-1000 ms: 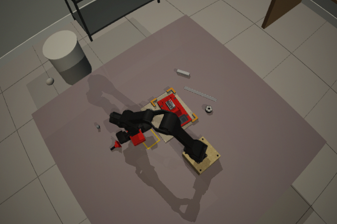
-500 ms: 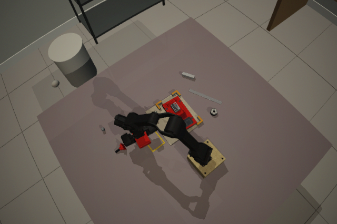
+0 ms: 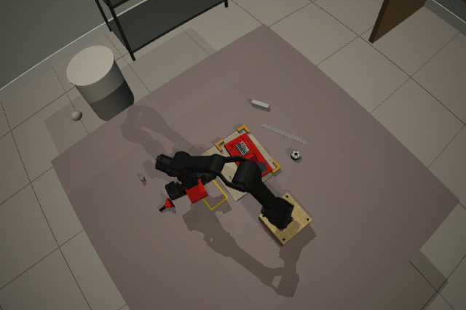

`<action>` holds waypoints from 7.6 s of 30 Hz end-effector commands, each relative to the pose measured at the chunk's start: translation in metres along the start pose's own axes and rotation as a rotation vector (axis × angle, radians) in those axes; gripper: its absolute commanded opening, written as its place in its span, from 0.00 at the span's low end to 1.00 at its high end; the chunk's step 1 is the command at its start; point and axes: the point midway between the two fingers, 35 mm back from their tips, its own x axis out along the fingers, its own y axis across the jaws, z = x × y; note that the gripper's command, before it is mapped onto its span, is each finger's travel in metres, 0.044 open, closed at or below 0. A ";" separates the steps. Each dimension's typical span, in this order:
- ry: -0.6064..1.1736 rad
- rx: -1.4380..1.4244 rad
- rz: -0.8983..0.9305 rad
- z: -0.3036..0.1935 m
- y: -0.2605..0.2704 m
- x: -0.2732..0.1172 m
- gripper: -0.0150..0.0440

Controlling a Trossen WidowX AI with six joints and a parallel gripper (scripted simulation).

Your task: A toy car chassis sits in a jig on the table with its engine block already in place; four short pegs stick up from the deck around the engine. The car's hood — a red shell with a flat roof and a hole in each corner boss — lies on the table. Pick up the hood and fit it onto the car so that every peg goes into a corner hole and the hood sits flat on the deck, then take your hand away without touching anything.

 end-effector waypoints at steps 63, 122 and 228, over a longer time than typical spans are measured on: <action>-0.011 -0.024 -0.007 0.058 -0.131 -0.059 0.25; -0.015 -0.053 -0.019 0.064 -0.252 -0.012 0.25; -0.015 -0.051 -0.017 0.064 -0.253 0.005 0.25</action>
